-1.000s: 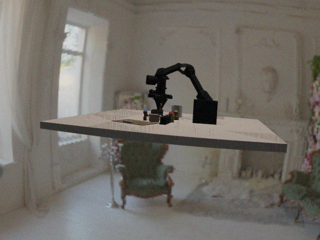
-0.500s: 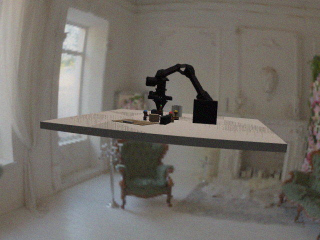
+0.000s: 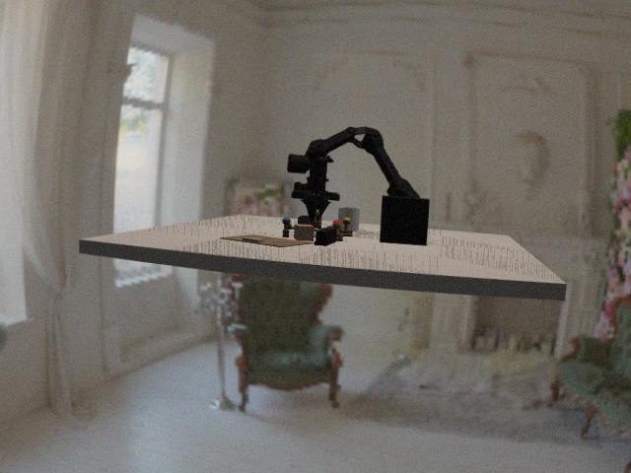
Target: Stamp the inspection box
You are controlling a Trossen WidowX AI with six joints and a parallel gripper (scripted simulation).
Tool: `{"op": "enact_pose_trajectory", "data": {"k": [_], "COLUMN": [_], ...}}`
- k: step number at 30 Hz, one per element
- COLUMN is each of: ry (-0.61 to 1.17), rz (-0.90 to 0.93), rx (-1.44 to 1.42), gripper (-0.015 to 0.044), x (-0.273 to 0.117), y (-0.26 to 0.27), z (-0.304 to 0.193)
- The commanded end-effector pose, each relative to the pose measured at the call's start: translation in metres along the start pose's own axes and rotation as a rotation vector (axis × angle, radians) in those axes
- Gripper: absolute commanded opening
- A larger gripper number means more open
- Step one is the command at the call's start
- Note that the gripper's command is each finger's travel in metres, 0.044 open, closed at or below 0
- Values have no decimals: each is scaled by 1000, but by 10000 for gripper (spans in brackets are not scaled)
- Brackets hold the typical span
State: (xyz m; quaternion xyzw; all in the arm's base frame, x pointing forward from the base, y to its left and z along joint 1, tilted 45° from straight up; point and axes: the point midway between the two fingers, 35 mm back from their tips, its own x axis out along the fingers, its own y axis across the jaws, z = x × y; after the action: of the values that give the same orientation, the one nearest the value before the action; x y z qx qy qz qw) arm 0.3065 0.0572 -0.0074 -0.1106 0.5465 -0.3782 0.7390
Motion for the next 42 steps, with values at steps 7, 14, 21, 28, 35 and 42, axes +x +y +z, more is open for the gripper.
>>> {"op": "enact_pose_trajectory", "data": {"k": [7,14,21,28,35,42], "ry": [-1,-1,-1,-2,-2,-3], "rz": [-7,-7,-8,-9,-9,-9], "rx": [-9,-10,-11,-11,-12,-15], "gripper": [0,0,0,0,0,0], "x": [8,13,17,22,23,24], "y": [-2,-2,-3,-3,-3,-4], "z": [-2,-2,-2,-2,-3,-2]}}
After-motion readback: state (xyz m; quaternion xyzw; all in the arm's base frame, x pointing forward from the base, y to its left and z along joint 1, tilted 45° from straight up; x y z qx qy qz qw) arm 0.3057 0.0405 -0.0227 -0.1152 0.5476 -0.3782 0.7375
